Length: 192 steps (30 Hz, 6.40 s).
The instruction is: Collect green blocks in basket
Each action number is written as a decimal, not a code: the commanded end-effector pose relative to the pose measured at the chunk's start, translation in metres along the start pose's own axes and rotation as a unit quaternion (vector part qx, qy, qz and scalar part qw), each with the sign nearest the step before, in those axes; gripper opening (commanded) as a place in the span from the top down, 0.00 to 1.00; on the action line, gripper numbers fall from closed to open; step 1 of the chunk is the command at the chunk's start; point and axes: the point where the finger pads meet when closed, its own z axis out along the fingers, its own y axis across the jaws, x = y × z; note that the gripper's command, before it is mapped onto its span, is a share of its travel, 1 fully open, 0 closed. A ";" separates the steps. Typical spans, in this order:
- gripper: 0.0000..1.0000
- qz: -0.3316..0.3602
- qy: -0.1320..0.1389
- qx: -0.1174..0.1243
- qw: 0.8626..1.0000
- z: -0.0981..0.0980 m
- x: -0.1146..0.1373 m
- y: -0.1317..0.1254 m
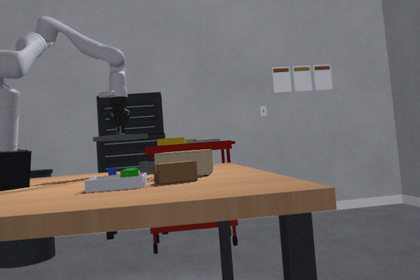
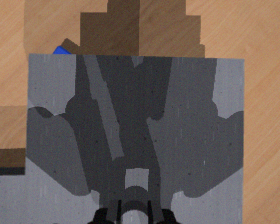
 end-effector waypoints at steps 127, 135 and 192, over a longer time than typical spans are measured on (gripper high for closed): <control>0.90 -0.016 0.000 0.000 1.000 0.067 -0.093 -0.162; 0.90 -0.016 0.000 0.000 1.000 0.067 -0.093 -0.162; 0.90 -0.016 0.000 0.000 1.000 0.070 -0.094 -0.162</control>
